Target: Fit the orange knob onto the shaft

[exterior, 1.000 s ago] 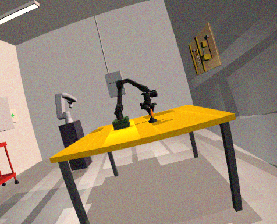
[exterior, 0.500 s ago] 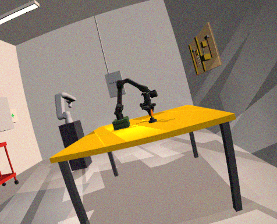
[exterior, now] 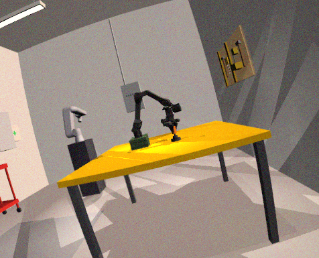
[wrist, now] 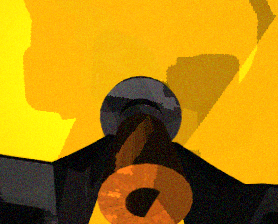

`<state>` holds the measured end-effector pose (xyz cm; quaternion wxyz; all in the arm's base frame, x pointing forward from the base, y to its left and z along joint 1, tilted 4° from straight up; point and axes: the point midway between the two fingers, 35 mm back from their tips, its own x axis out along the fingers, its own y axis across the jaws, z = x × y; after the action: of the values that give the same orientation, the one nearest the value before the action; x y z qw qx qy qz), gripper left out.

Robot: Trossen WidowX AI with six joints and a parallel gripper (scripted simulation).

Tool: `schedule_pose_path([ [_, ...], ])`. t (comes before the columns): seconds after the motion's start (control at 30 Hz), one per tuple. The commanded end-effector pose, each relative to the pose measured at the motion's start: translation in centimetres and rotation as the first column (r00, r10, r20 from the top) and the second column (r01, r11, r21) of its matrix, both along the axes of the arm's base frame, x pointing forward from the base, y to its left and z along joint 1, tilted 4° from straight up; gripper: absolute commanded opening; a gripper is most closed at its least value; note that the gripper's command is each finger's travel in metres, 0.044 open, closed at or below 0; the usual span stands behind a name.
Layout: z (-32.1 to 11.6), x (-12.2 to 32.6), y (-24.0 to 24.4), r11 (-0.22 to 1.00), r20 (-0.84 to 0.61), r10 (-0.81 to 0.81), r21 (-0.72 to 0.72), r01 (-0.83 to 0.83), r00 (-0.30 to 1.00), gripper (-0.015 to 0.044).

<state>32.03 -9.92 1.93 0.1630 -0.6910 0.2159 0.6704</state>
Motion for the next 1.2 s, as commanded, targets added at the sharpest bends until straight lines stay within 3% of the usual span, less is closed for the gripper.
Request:
schedule_pose_path([
  [0.0, 0.07, 0.02, -0.05, 1.0, 0.0, 0.006, -0.003, -0.006, 1.0, 0.0],
  [0.27, 0.47, 0.09, -0.02, 0.999, 0.004, -0.048, -0.003, 0.048, 0.999, 0.0],
  [0.4, 0.42, 0.1, -0.03, 0.972, 0.02, -0.236, 0.001, 0.236, 0.971, 0.0],
  [0.53, 0.26, 0.06, -0.03, 0.87, 0.04, -0.493, 0.012, 0.493, 0.869, 0.0],
  [0.7, 0.03, -0.02, -0.03, 0.649, 0.061, -0.76, 0.032, 0.76, 0.647, 0.0],
  [0.87, -0.11, -0.08, -0.04, 0.353, 0.073, -0.934, 0.059, 0.934, 0.349, 0.0],
  [1.17, 0.03, -0.02, -0.07, -0.208, 0.071, -0.974, 0.106, 0.972, -0.216, 0.0],
])
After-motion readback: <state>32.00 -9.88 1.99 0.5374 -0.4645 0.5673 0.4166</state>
